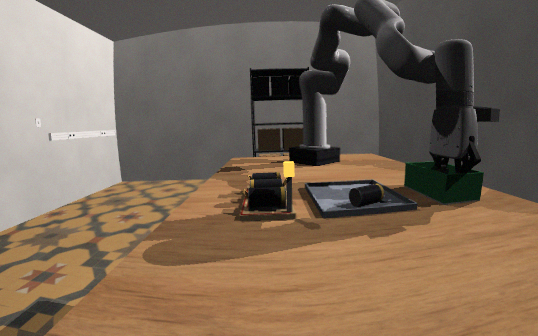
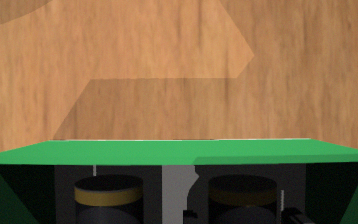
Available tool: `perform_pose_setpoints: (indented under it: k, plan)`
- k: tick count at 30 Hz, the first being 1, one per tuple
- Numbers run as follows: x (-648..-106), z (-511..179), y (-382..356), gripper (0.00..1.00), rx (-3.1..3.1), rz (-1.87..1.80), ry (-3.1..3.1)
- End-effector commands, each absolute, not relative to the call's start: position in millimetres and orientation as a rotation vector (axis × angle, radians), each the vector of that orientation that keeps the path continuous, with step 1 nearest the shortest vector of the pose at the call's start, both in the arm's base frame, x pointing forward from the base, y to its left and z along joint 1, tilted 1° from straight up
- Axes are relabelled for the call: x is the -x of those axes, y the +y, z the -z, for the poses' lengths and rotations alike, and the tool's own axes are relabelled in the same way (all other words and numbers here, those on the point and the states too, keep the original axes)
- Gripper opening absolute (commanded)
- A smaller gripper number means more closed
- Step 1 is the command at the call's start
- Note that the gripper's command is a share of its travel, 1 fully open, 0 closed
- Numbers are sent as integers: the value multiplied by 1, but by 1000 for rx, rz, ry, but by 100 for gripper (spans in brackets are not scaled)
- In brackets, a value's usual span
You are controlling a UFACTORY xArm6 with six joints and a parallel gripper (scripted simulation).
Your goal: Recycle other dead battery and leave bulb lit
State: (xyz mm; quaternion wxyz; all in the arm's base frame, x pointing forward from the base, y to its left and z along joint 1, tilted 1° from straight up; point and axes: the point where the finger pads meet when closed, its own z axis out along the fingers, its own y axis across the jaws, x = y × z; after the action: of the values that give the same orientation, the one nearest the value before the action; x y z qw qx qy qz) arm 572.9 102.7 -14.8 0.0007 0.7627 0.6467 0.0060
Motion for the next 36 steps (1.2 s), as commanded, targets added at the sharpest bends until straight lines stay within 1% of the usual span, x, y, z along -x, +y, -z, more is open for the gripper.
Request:
perform_pose_setpoints:
  k: [1, 21, 36]
  plan:
    - [-574, 13, 103, 51, -2394, -25, 2029]
    - [-574, 9, 103, 51, -2394, -25, 2029]
    - [-573, -53, 102, 51, -2394, -25, 2029]
